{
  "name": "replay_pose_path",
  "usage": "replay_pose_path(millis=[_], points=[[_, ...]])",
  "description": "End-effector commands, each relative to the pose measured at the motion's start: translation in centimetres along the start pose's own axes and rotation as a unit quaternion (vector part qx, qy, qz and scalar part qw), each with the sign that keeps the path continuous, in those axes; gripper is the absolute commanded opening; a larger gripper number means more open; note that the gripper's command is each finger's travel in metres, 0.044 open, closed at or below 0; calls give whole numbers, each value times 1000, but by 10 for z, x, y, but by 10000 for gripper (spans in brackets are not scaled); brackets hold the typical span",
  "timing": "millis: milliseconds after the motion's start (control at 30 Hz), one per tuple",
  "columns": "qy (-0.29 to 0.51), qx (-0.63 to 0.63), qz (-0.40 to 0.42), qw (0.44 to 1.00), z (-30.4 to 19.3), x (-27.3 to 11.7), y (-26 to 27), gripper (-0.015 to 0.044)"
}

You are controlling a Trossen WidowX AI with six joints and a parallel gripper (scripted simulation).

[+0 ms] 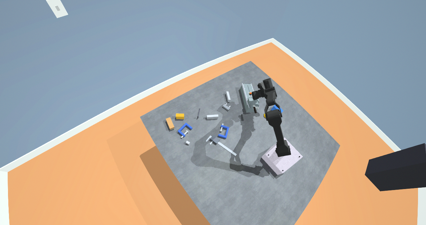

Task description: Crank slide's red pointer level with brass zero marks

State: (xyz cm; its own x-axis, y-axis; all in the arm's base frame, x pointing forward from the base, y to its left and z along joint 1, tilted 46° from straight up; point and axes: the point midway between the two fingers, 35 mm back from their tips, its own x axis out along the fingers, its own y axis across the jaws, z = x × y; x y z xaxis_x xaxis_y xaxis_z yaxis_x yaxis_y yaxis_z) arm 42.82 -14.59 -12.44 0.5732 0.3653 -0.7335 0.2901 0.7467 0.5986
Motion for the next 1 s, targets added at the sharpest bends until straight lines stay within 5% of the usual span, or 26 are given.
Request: replay_pose_path(millis=[0, 200, 767, 967], points=[[0, 0, 0, 1000, 0, 0, 0, 0], [0, 0, 0, 1000, 0, 0, 0, 0], [0, 0, 0, 1000, 0, 0, 0, 440], [0, 0, 0, 1000, 0, 0, 0, 309]])
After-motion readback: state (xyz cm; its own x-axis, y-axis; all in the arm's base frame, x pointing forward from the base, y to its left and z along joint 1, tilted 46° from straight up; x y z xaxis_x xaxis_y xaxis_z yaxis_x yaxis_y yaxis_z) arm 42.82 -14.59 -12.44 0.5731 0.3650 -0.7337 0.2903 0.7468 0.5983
